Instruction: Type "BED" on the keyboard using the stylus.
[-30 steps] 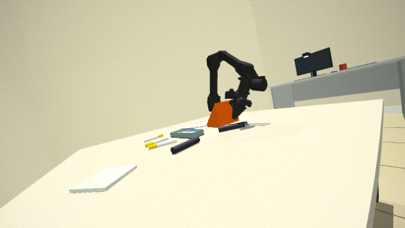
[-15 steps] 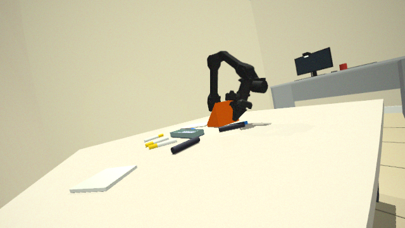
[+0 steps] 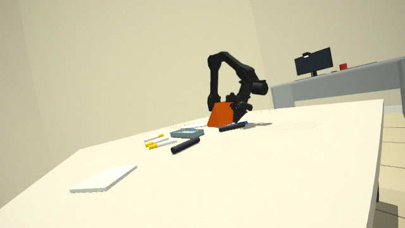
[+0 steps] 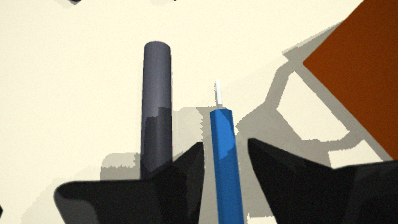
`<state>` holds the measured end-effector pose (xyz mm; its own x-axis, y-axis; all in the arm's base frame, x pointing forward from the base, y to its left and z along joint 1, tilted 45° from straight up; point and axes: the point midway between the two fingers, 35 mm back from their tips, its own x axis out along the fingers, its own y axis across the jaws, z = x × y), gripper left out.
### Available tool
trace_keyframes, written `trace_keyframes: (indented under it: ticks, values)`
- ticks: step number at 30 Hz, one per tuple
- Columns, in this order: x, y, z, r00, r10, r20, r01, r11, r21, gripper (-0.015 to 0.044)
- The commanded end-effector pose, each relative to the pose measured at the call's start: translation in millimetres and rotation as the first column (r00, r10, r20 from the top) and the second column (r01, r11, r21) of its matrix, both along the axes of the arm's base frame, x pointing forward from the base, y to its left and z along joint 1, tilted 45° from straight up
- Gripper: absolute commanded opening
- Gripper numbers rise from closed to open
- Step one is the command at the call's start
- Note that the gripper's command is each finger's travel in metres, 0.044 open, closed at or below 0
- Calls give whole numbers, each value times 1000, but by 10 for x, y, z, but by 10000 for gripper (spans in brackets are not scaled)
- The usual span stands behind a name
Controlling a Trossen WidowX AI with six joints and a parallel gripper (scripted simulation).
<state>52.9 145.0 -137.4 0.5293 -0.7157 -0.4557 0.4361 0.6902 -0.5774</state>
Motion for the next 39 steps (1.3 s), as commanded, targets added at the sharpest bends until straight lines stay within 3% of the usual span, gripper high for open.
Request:
trace_keyframes:
  ticks: [1,21,26,39]
  values:
    - [10,-31,-29,1000,3,2,-3,1000,-5,150]
    - [19,-96,-99,1000,3,2,-3,1000,-5,150]
    - [12,-83,-87,1000,0,1,0,1000,-1,19]
    - [0,7,-3,1000,0,1,0,1000,-1,0]
